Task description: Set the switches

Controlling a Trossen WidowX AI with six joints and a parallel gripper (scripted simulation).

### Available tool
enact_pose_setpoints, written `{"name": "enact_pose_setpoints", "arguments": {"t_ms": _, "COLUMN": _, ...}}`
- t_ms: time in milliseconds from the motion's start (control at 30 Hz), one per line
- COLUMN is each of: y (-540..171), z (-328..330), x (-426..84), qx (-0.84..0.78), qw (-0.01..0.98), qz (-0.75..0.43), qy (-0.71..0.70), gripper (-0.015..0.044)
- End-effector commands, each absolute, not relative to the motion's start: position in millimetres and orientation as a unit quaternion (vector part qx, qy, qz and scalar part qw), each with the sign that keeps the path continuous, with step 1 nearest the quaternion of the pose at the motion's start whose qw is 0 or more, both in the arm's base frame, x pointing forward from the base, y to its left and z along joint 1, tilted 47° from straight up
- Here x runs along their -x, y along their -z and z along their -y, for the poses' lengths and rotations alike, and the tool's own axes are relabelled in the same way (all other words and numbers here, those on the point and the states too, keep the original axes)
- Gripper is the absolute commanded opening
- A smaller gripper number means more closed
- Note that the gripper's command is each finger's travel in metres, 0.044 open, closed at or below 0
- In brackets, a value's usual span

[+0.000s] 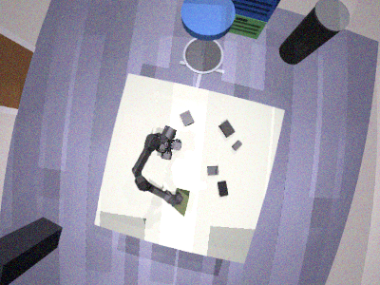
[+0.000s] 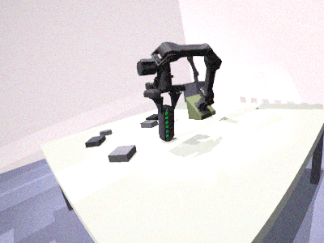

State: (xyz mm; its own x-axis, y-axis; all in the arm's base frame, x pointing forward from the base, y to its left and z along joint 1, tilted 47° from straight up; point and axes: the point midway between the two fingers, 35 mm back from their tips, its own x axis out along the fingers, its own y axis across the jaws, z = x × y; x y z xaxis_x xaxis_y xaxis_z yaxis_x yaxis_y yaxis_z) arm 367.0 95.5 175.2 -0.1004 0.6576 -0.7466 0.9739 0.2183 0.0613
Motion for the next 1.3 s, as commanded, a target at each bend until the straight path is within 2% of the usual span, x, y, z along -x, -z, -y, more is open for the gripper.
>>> {"name": "enact_pose_setpoints", "arguments": {"t_ms": 0, "y": -177, "z": -105, "x": -365, "qx": -0.578, "qw": 0.33, "qz": -0.711, "qy": 0.228, "gripper": 0.0338}}
{"name": "enact_pose_setpoints", "arguments": {"t_ms": 1267, "y": -191, "z": -130, "x": -358, "qx": -0.585, "qw": 0.307, "qz": -0.721, "qy": 0.209, "gripper": 0.0338}}
